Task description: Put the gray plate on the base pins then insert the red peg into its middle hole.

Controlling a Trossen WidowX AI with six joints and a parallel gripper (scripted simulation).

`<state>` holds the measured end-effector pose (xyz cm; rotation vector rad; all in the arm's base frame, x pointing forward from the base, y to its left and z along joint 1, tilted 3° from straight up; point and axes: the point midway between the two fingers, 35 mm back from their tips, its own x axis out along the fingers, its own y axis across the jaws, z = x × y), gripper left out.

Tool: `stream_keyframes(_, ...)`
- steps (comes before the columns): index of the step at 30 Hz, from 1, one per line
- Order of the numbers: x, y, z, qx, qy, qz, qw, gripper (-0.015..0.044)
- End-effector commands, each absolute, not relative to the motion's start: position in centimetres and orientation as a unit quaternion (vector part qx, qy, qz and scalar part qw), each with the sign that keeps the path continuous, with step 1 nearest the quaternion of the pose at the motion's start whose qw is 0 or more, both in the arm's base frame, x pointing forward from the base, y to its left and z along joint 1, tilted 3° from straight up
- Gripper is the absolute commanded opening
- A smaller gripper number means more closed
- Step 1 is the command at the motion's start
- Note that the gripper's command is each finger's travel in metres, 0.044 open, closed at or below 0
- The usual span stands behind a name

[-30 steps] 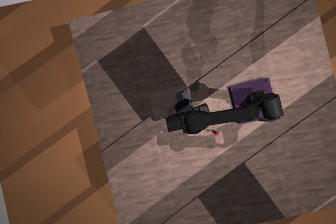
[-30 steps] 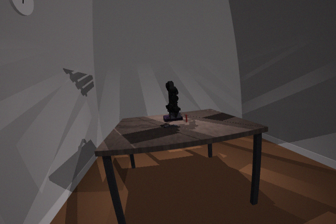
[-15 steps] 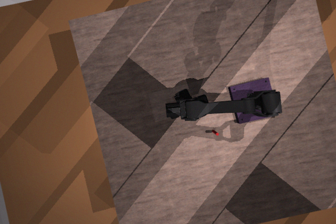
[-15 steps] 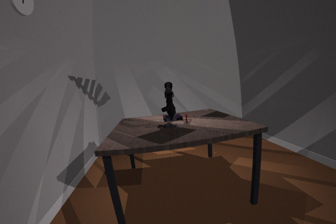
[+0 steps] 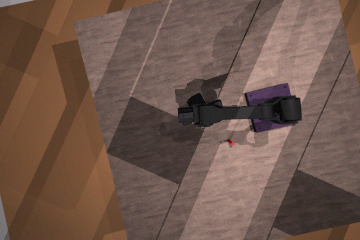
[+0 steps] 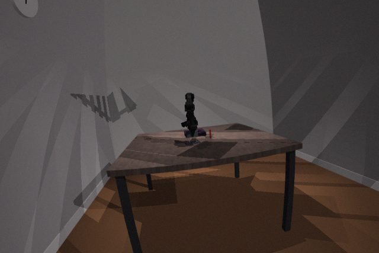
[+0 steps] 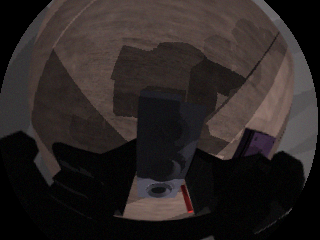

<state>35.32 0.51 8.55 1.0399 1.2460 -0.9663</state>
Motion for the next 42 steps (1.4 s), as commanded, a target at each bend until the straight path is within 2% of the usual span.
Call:
stream_keyframes(1,35.4,0.5,8.5,0.446,0.535,-0.412,0.587,0.0000)
stream_keyframes(42,35.7,0.5,5.0,0.446,0.534,-0.414,0.587,0.0000)
